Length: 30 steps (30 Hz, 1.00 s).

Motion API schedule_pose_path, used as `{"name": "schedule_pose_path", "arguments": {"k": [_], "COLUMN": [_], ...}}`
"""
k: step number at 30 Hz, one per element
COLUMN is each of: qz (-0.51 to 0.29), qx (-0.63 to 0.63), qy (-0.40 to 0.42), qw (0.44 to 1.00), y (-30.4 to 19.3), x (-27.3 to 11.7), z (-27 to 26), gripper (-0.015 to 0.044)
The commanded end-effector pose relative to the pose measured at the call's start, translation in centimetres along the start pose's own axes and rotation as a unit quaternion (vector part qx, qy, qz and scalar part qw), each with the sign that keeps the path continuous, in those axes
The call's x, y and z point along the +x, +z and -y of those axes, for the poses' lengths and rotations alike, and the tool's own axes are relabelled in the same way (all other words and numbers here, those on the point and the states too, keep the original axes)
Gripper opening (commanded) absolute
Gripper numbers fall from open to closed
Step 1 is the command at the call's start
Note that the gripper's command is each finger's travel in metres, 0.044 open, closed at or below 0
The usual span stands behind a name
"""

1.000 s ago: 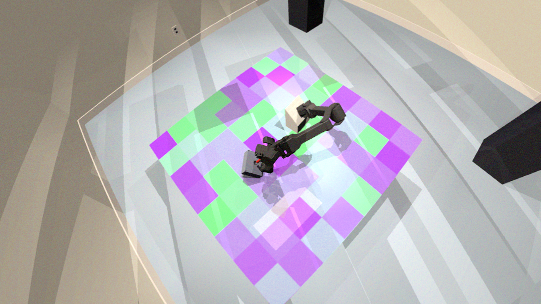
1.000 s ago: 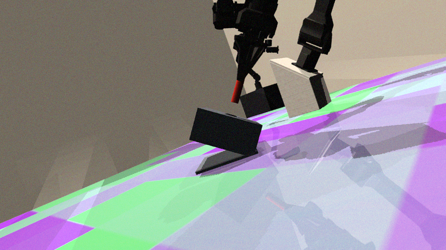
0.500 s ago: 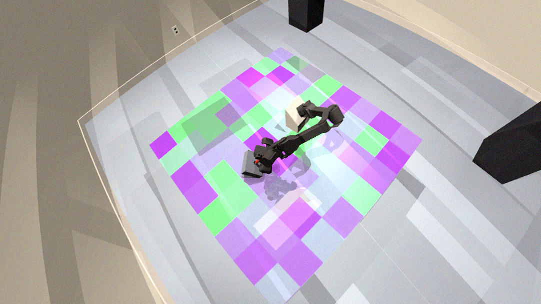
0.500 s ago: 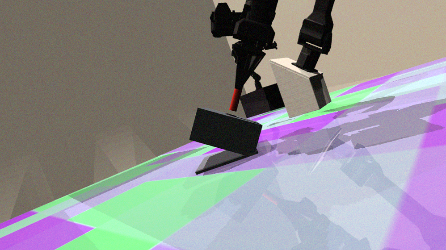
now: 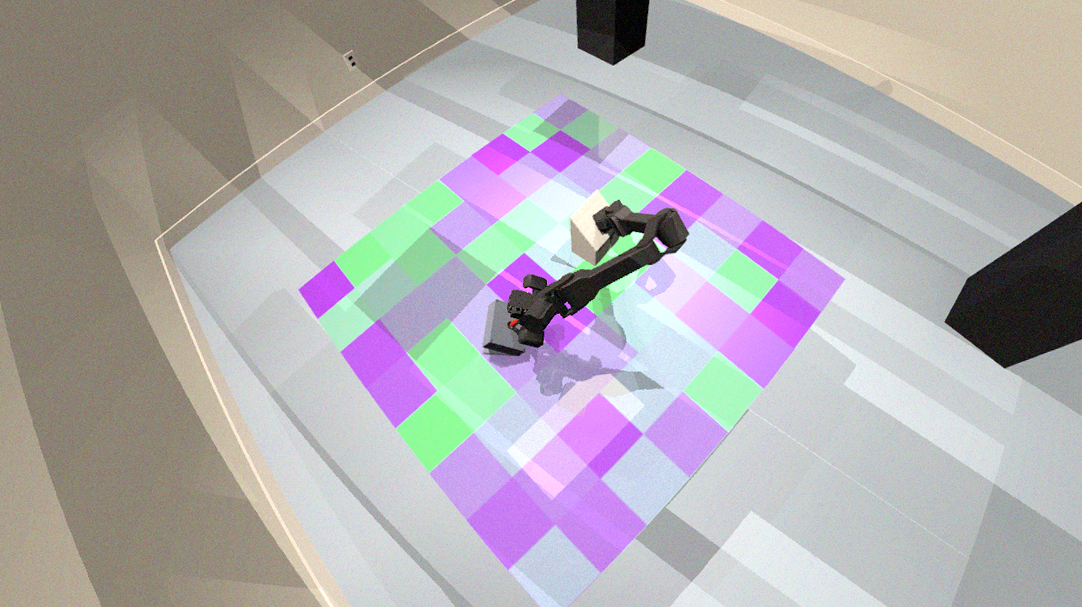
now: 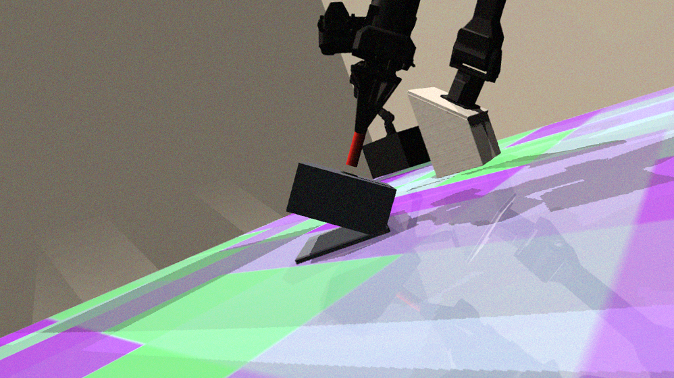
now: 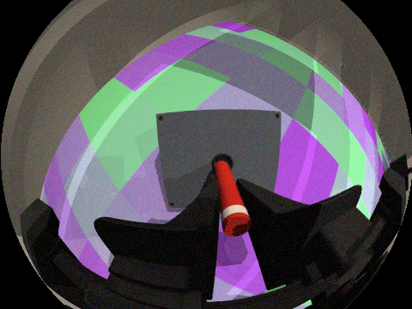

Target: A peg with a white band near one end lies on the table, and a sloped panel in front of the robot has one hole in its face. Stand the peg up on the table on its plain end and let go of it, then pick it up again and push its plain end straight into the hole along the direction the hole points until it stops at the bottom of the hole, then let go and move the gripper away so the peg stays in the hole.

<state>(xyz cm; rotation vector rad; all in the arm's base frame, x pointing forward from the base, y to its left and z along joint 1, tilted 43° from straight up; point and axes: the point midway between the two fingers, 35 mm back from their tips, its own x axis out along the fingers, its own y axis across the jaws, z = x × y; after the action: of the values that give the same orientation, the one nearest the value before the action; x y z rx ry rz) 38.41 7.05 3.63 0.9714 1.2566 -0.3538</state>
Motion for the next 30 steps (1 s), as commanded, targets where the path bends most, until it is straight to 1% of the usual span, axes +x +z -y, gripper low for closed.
{"name": "schedule_pose_path", "arguments": {"k": [1,30], "qz": [-0.001,-0.001], "qx": [0.000,0.000], "qy": [-0.001,0.000], "qw": [1.000,1.000], "y": [0.0,0.0], "x": [0.1,1.7], "z": [0.1,0.3], "gripper": [0.0000,0.0000]}}
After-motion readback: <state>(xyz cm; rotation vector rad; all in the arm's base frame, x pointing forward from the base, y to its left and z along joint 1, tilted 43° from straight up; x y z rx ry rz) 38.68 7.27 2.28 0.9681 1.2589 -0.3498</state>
